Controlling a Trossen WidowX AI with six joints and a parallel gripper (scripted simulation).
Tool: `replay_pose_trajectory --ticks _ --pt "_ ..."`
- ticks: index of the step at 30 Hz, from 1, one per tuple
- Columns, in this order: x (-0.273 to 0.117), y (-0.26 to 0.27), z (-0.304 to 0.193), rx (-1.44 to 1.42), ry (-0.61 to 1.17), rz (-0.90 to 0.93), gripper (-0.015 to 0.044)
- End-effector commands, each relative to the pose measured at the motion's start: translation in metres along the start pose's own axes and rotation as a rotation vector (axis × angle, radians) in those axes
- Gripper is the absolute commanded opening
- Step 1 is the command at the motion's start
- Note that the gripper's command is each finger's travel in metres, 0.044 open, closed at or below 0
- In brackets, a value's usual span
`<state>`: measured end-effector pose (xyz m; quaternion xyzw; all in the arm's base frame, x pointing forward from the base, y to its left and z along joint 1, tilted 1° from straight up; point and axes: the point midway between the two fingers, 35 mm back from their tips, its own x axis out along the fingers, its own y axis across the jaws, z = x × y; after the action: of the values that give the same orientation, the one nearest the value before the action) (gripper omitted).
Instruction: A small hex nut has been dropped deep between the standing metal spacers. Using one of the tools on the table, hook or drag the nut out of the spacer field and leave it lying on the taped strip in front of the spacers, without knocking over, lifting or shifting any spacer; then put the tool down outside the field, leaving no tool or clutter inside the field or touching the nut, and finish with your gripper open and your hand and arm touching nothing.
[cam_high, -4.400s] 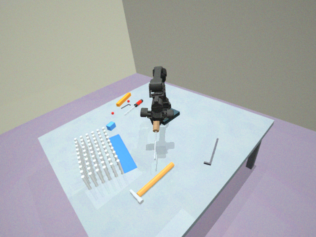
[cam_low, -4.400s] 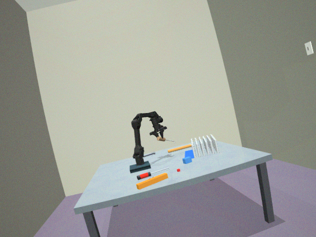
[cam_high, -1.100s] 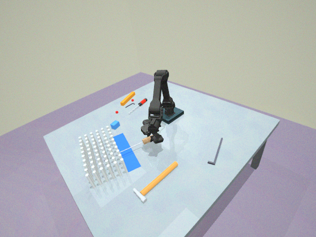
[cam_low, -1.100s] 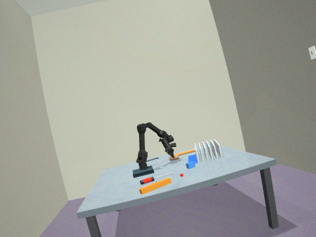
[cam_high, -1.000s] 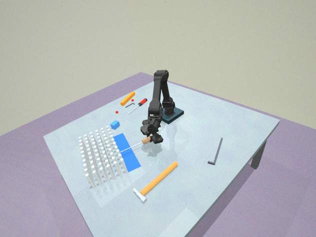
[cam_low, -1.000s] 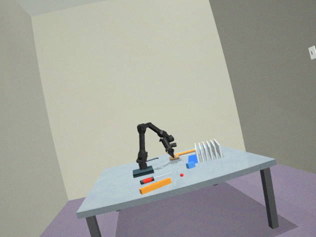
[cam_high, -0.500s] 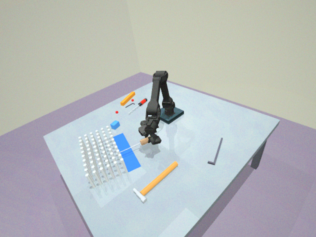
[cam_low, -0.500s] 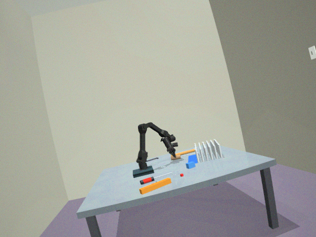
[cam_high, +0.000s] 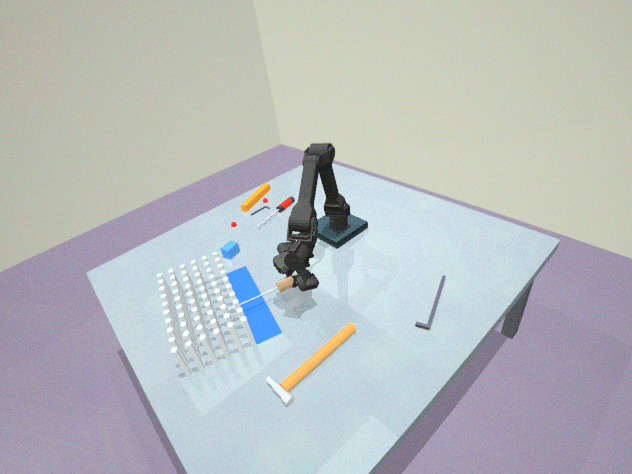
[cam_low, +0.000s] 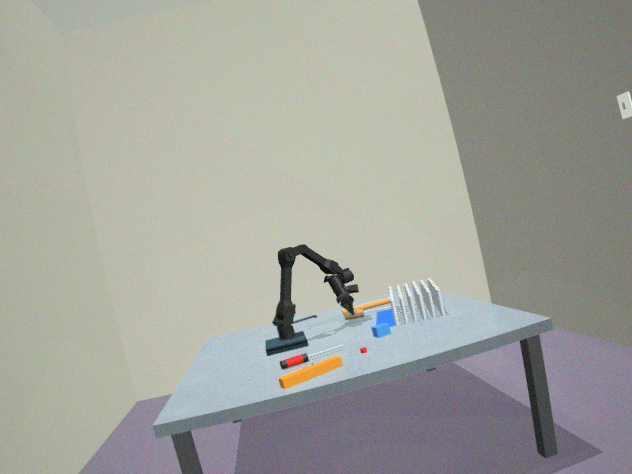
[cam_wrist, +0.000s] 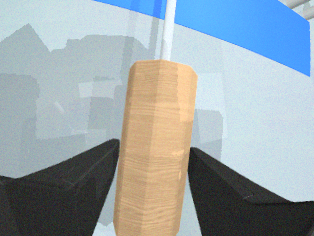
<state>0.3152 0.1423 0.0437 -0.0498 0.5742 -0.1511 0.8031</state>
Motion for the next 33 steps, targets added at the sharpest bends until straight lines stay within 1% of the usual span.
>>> replay_pose_trajectory --ticks 1,33 --pt "0.001 0.001 0.006 0.001 -0.007 0.000 0.0000" --pt "0.009 0.001 0.030 0.001 -0.010 0.000 0.0000"
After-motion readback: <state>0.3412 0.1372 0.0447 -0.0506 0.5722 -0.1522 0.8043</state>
